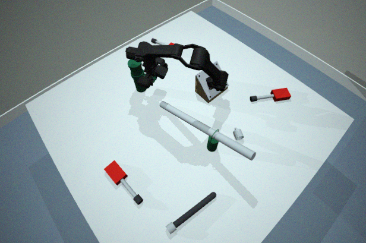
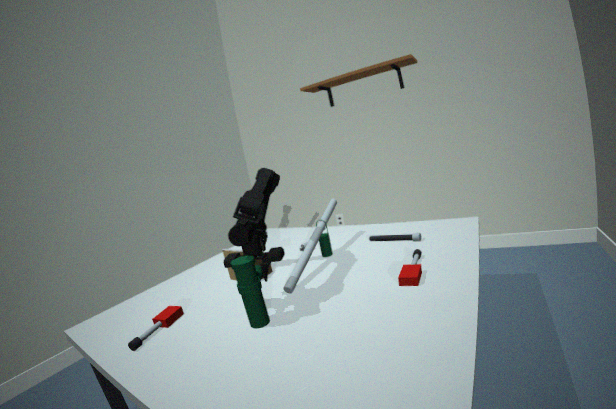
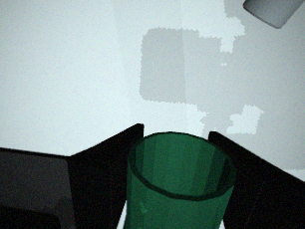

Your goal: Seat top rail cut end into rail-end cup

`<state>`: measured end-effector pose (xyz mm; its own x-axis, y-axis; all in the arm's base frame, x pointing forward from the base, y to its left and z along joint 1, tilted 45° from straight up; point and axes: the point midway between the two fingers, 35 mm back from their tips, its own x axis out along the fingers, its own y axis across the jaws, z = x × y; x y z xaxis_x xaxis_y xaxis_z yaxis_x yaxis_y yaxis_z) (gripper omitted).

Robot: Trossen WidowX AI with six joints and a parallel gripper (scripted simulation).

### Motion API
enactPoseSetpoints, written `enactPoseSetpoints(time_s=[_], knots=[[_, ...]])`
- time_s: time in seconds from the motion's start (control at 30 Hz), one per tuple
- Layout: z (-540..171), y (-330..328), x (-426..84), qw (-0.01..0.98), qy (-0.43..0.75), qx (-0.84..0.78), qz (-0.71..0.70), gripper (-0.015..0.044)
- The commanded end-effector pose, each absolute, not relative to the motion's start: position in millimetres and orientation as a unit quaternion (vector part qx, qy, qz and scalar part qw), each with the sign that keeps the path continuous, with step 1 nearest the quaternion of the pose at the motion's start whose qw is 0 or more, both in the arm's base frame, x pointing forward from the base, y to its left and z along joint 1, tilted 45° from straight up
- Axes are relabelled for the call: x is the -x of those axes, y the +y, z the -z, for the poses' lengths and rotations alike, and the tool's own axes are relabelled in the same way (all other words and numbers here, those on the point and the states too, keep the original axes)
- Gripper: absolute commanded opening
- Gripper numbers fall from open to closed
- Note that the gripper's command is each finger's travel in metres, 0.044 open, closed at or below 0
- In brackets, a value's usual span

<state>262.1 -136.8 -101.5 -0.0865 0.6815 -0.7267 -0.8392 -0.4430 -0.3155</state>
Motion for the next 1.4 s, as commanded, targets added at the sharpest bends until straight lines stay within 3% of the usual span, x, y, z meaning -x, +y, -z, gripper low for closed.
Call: enactPoseSetpoints(time_s=[0.0, 1.37], knots=[[100, -134, -266, 0.531, 0.107, 0.419, -0.729, 0.0], [94, -125, -293, 0.59, 0.218, 0.331, -0.703, 0.0]])
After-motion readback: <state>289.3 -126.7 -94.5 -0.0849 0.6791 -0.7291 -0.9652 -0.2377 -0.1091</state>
